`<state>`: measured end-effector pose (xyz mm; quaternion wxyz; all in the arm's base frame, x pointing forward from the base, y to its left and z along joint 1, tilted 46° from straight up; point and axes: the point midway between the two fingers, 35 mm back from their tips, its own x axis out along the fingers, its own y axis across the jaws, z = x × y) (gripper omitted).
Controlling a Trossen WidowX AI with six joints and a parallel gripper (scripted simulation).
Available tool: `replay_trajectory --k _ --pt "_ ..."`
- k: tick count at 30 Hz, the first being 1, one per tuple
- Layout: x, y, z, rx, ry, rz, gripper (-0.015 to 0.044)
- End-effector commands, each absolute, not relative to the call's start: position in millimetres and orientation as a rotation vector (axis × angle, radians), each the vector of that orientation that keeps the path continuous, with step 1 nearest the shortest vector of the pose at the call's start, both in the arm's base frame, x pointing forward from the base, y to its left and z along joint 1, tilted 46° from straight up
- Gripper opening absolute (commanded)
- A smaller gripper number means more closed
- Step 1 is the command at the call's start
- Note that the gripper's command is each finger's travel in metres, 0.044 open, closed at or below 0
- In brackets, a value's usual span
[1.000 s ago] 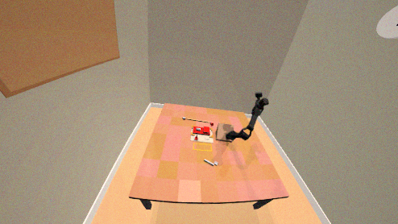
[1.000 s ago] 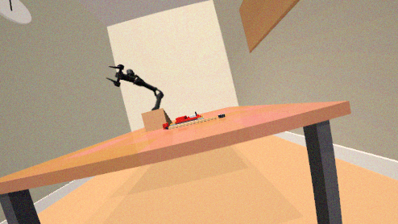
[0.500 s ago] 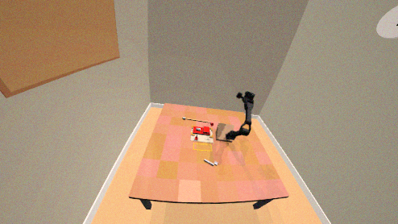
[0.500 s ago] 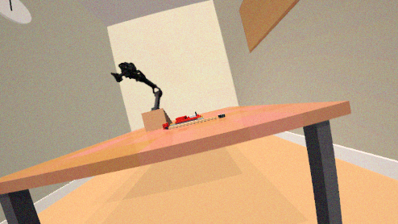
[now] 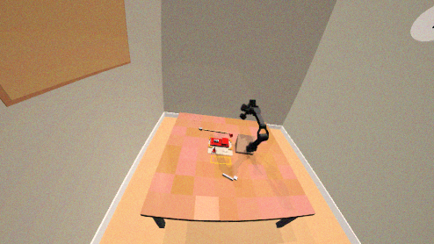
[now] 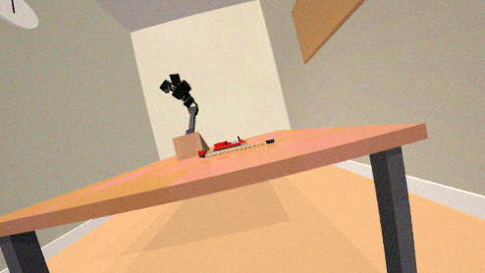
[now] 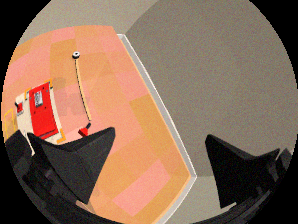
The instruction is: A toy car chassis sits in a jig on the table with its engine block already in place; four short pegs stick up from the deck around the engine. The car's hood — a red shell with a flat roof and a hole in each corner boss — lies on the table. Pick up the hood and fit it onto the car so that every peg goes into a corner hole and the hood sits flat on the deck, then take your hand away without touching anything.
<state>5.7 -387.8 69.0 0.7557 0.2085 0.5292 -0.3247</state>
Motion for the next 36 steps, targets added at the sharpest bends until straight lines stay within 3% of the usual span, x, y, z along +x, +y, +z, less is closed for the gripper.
replay_trajectory --k 1,9,18,36 --pt "51 -366 52 0.3 1.212 -0.381 0.044" --pt "140 -292 24 -0.086 1.146 0.384 0.044" --pt "209 -187 14 -0.482 0.715 1.154 0.044" --pt "217 -178 9 -0.507 0.671 1.201 0.044"
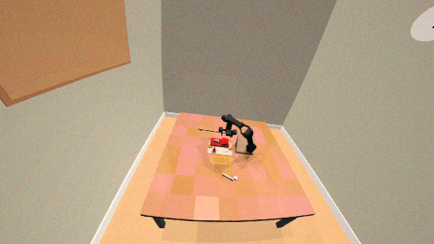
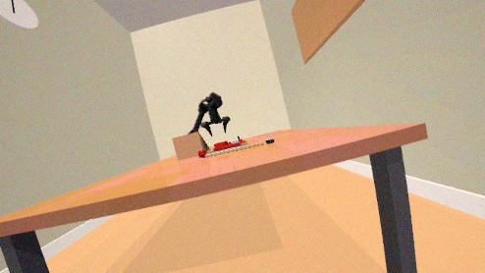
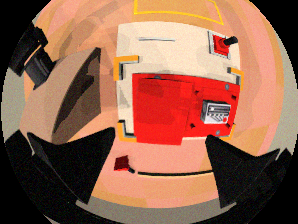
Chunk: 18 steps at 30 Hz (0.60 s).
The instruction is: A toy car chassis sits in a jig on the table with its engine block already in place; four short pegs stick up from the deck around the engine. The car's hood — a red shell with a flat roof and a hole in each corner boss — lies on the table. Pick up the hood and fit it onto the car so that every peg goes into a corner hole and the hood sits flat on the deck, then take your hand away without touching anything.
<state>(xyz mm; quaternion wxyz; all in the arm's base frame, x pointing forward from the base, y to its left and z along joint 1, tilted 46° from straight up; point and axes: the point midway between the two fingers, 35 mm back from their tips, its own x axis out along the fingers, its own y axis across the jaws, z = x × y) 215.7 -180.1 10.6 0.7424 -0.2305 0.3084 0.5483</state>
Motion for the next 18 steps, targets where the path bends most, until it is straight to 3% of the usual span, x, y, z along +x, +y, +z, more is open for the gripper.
replay_trajectory --k 1,18 --pt "217 -178 9 -0.507 0.671 1.201 0.044" --pt "221 -169 -2 -0.507 0.671 1.201 0.044"
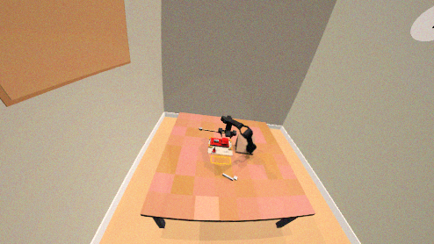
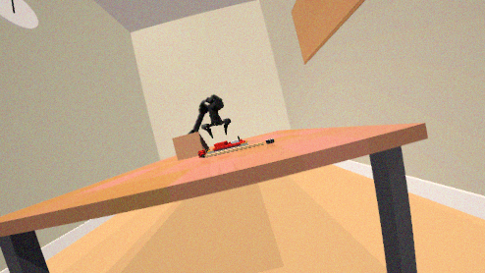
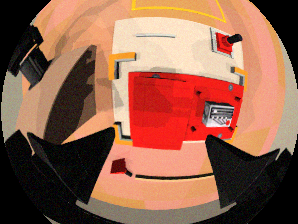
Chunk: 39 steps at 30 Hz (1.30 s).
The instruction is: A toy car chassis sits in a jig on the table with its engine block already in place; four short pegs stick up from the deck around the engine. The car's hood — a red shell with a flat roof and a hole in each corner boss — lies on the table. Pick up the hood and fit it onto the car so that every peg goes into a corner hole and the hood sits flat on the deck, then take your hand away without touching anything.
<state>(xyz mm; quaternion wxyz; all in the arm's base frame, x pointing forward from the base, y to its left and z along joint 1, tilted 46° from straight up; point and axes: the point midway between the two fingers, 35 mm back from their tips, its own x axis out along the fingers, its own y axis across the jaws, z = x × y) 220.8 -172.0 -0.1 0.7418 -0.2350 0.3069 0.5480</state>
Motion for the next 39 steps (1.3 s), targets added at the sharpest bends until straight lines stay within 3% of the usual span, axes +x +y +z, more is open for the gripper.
replay_trajectory --k 1,39 --pt "221 -168 -3 -0.507 0.671 1.201 0.044" --pt "228 -147 -25 -0.506 0.669 1.201 0.044"
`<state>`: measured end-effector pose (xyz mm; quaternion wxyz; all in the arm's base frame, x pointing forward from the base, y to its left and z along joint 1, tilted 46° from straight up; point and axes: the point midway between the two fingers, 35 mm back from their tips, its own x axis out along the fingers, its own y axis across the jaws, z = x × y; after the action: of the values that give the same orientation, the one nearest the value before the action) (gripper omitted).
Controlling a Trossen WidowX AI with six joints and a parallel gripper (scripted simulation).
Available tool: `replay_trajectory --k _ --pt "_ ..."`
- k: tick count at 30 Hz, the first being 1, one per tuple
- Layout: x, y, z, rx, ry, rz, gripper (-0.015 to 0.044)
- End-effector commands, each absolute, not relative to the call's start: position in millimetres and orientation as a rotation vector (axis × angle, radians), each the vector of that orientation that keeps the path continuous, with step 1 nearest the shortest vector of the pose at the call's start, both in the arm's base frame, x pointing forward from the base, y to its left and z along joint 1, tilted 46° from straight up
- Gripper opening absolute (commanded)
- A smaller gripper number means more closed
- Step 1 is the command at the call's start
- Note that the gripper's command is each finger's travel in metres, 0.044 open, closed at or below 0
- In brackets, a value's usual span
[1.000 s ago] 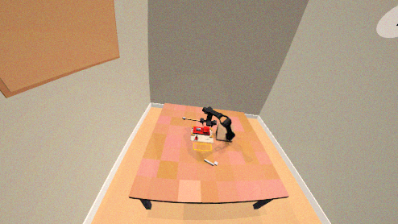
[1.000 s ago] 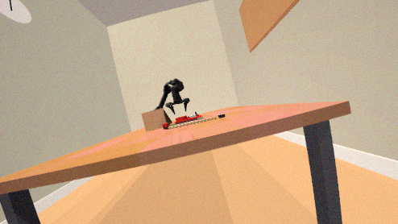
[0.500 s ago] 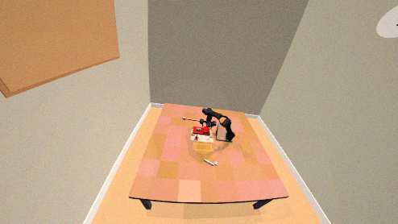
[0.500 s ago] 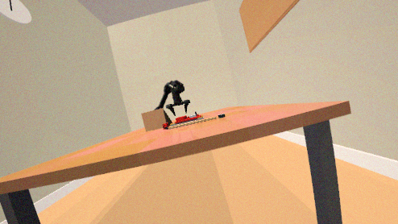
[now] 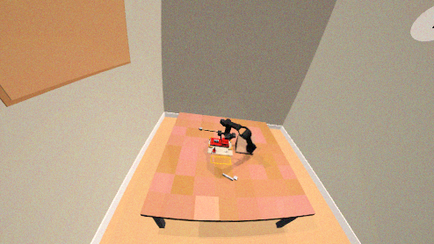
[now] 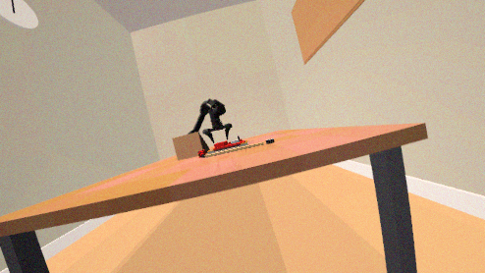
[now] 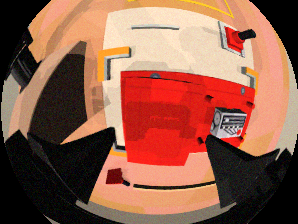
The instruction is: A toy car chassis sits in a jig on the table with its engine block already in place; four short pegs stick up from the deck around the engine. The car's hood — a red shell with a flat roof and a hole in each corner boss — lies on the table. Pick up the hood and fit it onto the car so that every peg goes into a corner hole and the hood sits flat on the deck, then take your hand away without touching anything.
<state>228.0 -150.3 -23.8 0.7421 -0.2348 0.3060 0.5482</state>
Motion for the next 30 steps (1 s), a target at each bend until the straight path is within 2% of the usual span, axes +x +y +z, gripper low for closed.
replay_trajectory --k 1,30 --pt "227.9 -147.2 -25.5 -0.506 0.669 1.201 0.044" --pt "231.0 -138.1 -35.0 -0.506 0.669 1.201 0.044"
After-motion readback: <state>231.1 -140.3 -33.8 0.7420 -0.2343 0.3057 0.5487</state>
